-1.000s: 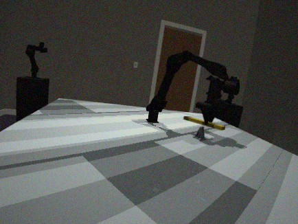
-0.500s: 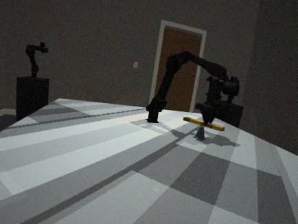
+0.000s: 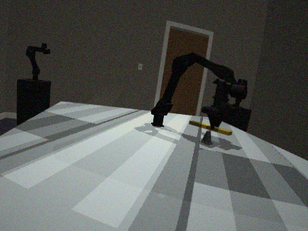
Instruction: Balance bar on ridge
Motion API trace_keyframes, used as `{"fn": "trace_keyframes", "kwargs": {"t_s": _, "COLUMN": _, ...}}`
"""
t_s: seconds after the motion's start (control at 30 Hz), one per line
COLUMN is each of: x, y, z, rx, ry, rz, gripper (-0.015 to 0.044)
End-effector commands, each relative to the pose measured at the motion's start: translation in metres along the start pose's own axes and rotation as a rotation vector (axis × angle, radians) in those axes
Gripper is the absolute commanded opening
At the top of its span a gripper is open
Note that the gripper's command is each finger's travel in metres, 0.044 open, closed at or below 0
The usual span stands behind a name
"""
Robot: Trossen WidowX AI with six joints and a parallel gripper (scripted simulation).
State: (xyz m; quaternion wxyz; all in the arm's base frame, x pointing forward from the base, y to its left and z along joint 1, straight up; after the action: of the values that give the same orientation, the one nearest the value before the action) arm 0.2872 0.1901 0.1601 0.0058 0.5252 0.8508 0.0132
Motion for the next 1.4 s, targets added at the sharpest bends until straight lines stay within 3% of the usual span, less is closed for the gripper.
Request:
{"fn": "trace_keyframes", "kwargs": {"t_s": 0.0, "x": 0.0000, "y": -0.0001, "z": 0.0007, "rx": -0.001, "ry": 0.000, "rz": 0.000, "gripper": 0.0000}}
{"fn": "trace_keyframes", "kwargs": {"t_s": 1.37, "x": 0.0000, "y": -0.0002, "z": 0.0041, "rx": -0.001, "ry": 0.000, "rz": 0.000, "gripper": 0.0000}}
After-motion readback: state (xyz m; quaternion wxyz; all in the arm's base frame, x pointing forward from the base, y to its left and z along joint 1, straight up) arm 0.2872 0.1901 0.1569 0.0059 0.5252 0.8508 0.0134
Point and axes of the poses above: the point midway between the two fingers, 35 mm back from their tips, its own z axis out along the fingers, its own x axis across the jaws, y = z × x, the point moved 4 cm from there along -z, back along the fingers, and after that the axes turned 2 degrees about z, right-handed, at the moved point
